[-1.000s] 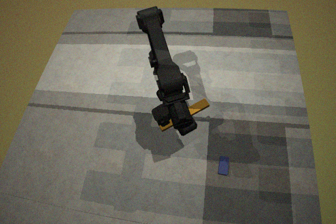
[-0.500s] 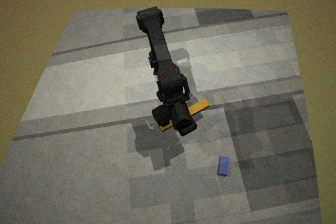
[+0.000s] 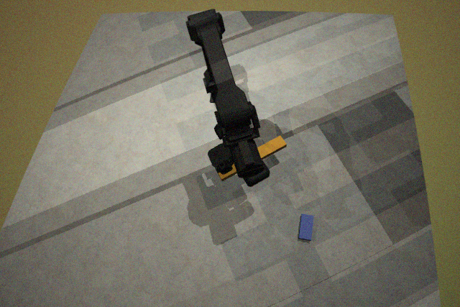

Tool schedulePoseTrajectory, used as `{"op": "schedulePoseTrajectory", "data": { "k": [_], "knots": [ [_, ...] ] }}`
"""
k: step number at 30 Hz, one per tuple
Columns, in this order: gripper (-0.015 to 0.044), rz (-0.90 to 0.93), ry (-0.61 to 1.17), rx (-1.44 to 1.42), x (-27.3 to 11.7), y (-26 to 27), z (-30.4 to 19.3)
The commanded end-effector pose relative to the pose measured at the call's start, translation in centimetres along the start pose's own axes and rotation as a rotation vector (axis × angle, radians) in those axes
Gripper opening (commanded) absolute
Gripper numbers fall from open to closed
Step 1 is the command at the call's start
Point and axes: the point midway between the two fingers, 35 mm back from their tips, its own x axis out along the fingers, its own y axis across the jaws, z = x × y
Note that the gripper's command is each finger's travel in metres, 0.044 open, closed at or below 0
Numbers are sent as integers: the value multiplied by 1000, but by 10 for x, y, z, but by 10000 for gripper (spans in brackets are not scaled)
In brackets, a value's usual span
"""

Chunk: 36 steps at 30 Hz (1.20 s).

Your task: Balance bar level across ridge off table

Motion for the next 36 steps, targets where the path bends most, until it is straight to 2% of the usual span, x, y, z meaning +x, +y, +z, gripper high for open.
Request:
{"op": "schedulePoseTrajectory", "data": {
  "k": [1, 36],
  "knots": [
    [0, 2, 5, 3, 1, 0, -1],
    [0, 2, 5, 3, 3, 0, -1]
  ]
}}
